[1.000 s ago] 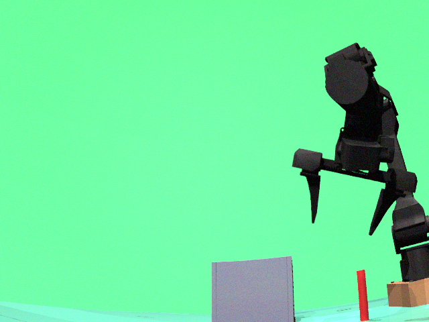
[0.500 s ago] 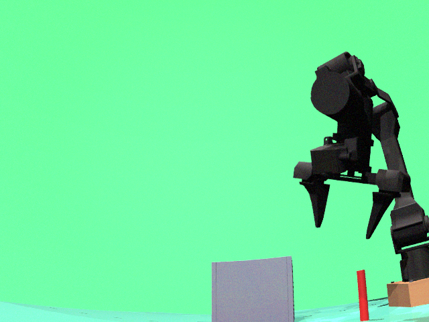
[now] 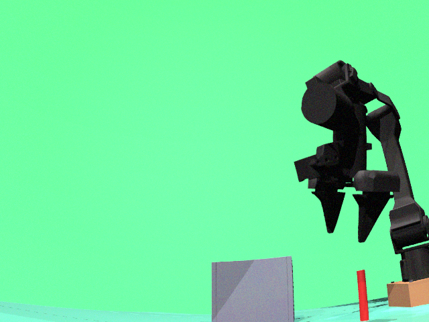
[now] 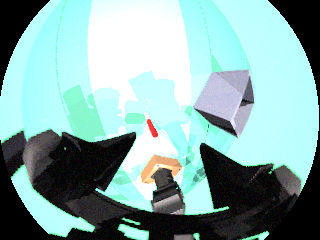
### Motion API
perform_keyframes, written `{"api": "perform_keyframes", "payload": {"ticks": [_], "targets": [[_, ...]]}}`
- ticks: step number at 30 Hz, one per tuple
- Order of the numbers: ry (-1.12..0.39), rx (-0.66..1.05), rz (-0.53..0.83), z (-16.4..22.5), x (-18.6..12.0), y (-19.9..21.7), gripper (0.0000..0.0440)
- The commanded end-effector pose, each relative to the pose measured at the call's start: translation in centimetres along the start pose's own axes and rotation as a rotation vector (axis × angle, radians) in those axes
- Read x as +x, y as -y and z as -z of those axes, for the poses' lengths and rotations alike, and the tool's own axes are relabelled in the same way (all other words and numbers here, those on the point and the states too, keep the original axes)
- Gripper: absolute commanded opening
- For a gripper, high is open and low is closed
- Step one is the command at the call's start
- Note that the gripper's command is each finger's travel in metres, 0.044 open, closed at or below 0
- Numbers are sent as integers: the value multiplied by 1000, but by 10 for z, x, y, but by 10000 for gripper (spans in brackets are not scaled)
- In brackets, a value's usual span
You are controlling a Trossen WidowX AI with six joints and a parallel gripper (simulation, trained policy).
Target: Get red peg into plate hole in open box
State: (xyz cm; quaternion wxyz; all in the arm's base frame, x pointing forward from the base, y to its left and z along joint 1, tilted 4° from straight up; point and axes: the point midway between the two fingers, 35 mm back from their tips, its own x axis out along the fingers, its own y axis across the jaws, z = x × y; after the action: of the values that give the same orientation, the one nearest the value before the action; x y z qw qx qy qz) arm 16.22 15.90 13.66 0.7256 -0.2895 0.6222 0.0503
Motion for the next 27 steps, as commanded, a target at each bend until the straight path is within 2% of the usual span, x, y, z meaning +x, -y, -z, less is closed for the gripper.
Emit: {"api": "perform_keyframes", "payload": {"ticks": [1,27], "targets": [[-15,106,-18,3,3,1,440],[-198,986,-134,19,25,1,440]]}}
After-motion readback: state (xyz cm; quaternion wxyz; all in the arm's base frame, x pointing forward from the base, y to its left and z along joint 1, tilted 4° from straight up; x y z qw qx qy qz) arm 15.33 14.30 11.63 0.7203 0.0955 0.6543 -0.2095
